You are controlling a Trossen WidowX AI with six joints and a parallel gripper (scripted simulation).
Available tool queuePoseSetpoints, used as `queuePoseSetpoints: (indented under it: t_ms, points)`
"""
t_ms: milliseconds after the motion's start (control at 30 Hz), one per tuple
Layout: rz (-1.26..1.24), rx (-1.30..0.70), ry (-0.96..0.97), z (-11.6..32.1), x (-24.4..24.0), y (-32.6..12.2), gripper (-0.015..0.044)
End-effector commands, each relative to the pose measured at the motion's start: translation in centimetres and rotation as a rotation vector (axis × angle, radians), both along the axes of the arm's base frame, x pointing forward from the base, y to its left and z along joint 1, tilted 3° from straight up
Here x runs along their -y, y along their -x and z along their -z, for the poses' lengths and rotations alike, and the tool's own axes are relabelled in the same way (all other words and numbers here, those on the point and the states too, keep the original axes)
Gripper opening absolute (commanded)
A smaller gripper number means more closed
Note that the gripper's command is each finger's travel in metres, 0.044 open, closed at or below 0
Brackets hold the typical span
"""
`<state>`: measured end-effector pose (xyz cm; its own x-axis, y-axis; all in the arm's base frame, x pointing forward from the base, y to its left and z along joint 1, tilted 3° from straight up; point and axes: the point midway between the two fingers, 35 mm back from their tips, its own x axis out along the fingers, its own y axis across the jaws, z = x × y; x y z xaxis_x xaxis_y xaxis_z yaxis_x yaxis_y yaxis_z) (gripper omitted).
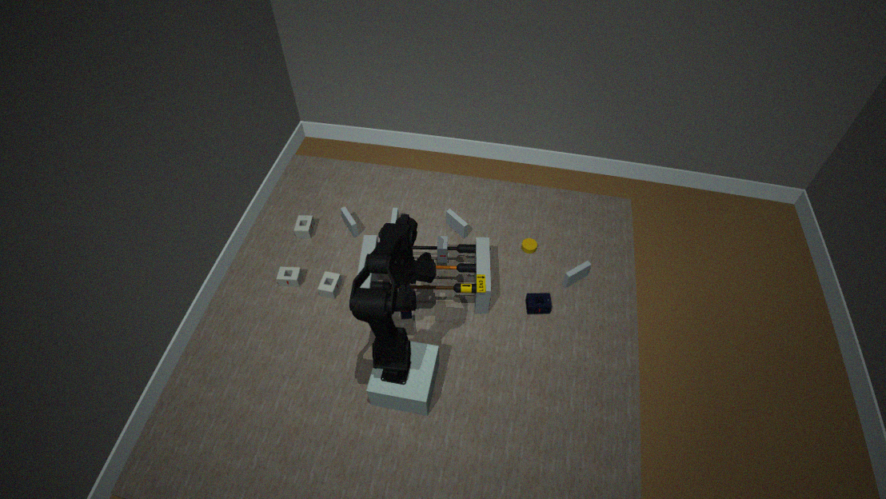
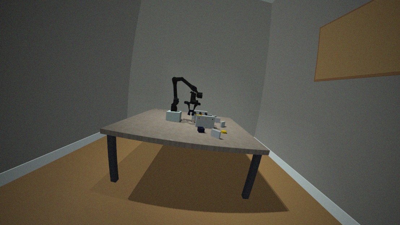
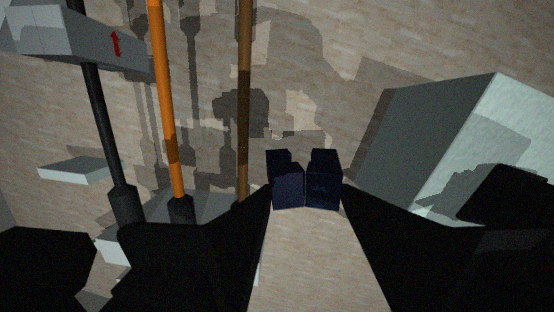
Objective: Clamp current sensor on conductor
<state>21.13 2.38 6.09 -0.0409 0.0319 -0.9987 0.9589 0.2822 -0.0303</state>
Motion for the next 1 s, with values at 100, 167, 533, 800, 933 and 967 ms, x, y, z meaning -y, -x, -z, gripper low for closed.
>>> queuePoseSetpoints:
  t_ms: [100,167,533,800,933,967]
  points:
    - [-0.003,0.014,0.004,-3.6,0.1,-0.3,0.0000]
    - [-0.003,0.013,0.005,-4.5,0.2,-0.3,0.0000]
    - [-0.157,0.017,0.000,-5.1,0.1,-0.6,0.0000]
    - [-0.437,0.026,-0.010,-5.1,0.0,-1.1,0.0000]
    - [-0.578,0.030,-0.015,-5.1,0.0,-1.3,0.0000]
    - [-0.613,0.031,-0.016,-5.0,0.0,-1.4,0.0000]
